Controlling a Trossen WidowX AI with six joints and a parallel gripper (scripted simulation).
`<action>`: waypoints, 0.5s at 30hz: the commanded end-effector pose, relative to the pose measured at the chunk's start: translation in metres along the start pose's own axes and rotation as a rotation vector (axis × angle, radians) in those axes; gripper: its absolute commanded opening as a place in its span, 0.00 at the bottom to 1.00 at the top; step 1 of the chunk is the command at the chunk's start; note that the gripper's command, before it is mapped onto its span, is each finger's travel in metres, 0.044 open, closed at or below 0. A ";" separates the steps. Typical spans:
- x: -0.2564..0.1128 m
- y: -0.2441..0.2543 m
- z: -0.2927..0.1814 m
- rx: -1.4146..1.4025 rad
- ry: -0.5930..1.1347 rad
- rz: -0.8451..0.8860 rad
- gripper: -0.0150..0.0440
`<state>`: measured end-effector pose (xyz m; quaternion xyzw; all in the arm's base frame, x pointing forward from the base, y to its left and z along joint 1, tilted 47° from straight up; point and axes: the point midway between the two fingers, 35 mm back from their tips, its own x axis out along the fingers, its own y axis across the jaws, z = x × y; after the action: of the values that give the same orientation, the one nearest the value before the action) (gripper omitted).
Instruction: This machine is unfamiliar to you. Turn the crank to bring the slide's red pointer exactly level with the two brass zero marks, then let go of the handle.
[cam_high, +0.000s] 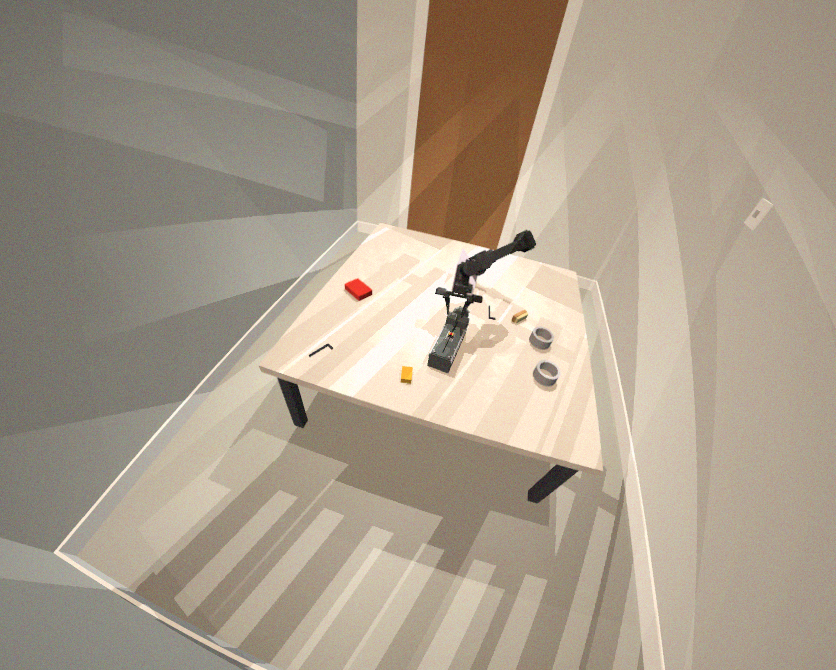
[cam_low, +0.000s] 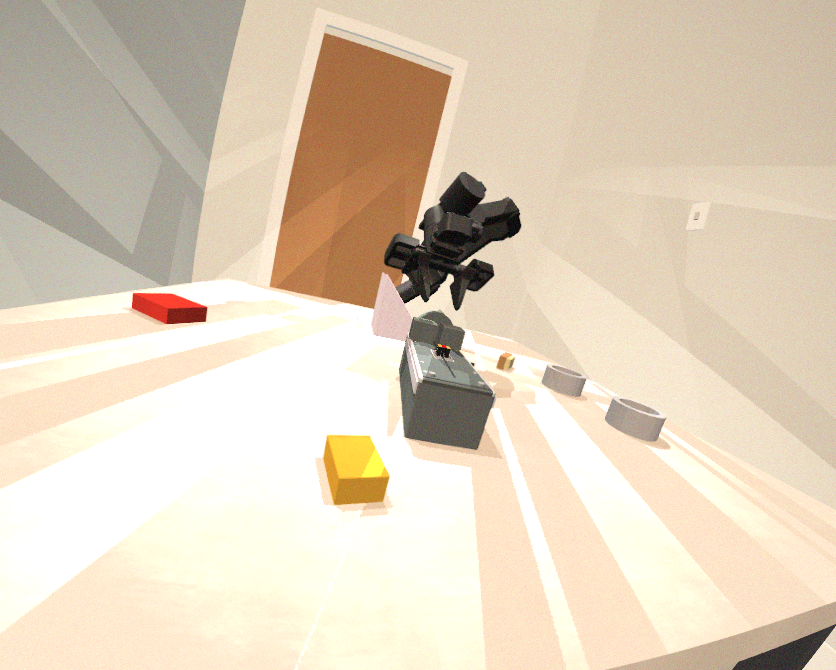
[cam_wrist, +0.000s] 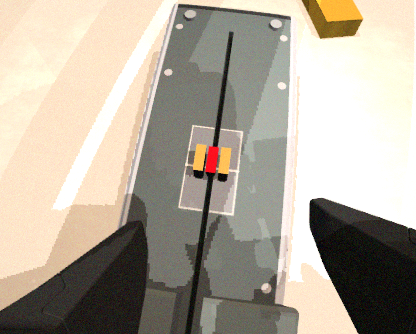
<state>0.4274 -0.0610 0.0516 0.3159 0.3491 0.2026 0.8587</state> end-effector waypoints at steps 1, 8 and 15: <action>0.000 0.000 0.000 0.000 0.000 -0.001 0.83; 0.000 0.000 0.000 0.000 0.000 -0.001 0.91; 0.000 0.000 0.000 0.000 0.000 -0.001 0.60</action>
<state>0.4274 -0.0612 0.0514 0.3155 0.3492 0.2021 0.8589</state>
